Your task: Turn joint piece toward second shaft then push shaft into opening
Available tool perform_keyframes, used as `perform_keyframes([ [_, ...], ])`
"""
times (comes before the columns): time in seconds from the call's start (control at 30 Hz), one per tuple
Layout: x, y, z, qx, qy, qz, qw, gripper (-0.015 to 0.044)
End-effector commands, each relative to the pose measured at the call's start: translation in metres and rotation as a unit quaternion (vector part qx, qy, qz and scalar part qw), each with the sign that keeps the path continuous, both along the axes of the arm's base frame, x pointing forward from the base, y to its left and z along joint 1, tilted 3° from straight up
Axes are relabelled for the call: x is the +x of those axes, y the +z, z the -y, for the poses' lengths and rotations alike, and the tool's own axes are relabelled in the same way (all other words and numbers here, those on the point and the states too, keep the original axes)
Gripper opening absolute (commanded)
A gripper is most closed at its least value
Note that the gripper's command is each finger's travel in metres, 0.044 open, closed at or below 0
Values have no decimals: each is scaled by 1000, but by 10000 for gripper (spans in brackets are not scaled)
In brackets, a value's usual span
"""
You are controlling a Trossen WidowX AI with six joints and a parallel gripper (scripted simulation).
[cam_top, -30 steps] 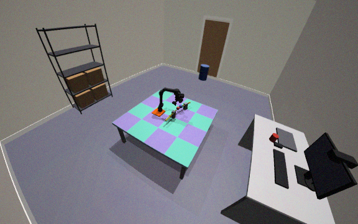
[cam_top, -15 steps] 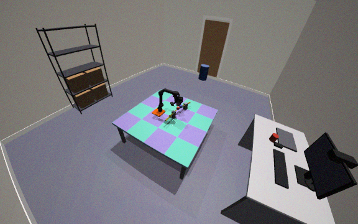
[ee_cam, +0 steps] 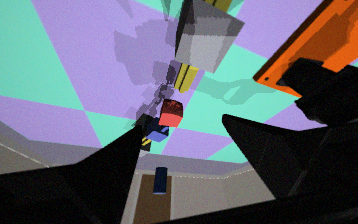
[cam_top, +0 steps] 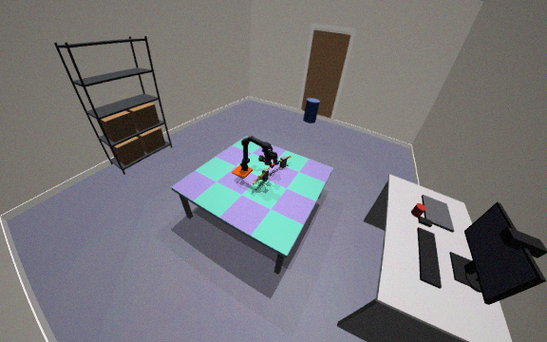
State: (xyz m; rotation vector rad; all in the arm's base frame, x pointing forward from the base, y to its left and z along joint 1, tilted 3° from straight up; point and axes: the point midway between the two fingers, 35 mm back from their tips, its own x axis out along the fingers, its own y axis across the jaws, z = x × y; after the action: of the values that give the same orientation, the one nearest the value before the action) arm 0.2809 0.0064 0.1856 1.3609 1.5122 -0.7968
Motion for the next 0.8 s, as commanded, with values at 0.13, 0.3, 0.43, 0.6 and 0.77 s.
perform_keyframes([
  [0.13, -4, -5, 12, 41, -137, -44, 989, 440],
  [0.3, -5, -6, 16, 54, -175, -58, 981, 440],
  [0.43, -5, -6, 16, 54, -175, -58, 981, 440],
  [0.6, -5, -6, 16, 54, -175, -58, 981, 440],
  [0.77, 0, -7, 73, 37, -182, -27, 982, 440],
])
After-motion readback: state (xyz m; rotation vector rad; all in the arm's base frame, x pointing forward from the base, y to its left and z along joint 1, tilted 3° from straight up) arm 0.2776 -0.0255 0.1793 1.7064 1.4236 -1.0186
